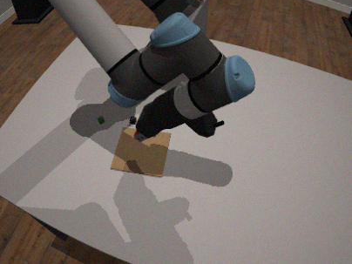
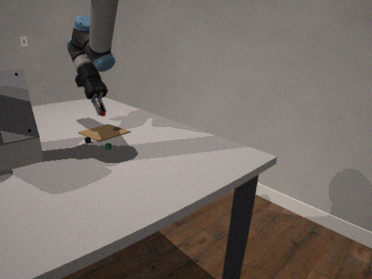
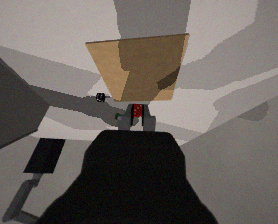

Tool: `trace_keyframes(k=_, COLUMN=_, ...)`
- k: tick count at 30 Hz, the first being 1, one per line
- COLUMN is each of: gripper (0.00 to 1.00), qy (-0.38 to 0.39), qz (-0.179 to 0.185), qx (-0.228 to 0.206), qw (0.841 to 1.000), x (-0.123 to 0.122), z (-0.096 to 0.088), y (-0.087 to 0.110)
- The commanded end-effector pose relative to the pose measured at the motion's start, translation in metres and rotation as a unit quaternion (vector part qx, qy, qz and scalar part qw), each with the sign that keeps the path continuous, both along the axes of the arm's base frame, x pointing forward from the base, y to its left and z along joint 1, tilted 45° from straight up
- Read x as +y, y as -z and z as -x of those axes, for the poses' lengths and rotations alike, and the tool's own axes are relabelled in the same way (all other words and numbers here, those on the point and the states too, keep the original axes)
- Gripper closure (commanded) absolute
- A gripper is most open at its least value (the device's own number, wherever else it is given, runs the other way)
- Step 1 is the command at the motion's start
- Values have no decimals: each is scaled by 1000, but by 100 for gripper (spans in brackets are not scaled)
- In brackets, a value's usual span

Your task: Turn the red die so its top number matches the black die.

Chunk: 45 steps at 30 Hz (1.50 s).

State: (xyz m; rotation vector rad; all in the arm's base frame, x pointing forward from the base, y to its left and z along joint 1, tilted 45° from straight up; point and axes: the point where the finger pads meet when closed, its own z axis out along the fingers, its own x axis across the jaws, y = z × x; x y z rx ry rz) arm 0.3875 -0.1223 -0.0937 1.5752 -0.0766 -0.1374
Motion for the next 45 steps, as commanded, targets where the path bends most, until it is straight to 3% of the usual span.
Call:
trace_keyframes(k=1, gripper=66, qy=0, qz=2, qx=0, qw=1000, x=7, z=-1, y=-7)
trace_keyframes(k=45, gripper=66, qy=11, qz=-15, qx=-2, qw=1000, x=6, z=1, y=-2)
